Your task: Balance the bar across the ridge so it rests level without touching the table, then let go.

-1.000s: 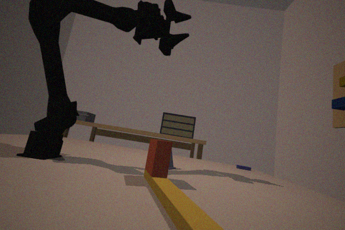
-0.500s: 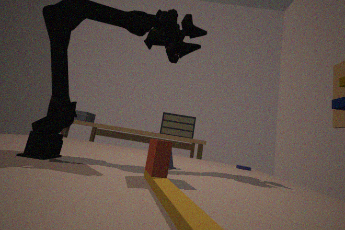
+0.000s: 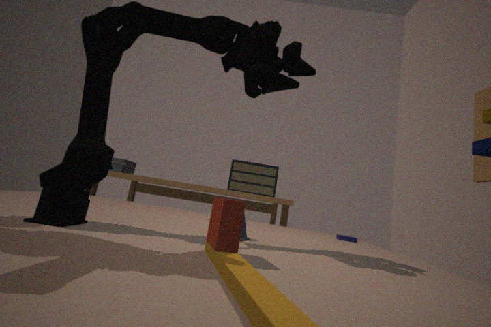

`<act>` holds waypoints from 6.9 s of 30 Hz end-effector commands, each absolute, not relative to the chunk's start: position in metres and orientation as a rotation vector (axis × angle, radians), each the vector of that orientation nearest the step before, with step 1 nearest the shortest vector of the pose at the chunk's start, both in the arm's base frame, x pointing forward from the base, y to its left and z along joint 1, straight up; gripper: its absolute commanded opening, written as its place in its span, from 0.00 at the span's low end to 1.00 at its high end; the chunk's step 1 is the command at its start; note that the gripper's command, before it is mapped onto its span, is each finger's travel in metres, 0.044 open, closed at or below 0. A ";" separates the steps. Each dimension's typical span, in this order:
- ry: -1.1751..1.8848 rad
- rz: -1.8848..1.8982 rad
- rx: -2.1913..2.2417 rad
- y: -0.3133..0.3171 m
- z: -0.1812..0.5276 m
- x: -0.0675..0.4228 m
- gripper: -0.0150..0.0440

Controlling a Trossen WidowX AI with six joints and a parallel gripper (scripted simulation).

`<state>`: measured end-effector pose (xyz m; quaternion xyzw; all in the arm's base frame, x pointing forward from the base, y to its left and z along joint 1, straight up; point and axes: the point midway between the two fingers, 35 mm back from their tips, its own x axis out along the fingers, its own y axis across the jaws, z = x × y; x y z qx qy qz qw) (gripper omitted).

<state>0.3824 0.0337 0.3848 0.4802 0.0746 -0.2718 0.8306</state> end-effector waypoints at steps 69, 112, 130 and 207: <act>1.329 -0.936 0.947 -0.130 0.079 0.328 0.79; 1.326 -0.943 0.945 -0.130 0.049 0.328 0.51; 1.326 -0.942 0.945 -0.132 0.075 0.331 0.25; 1.456 -0.606 0.626 0.025 0.165 0.349 0.25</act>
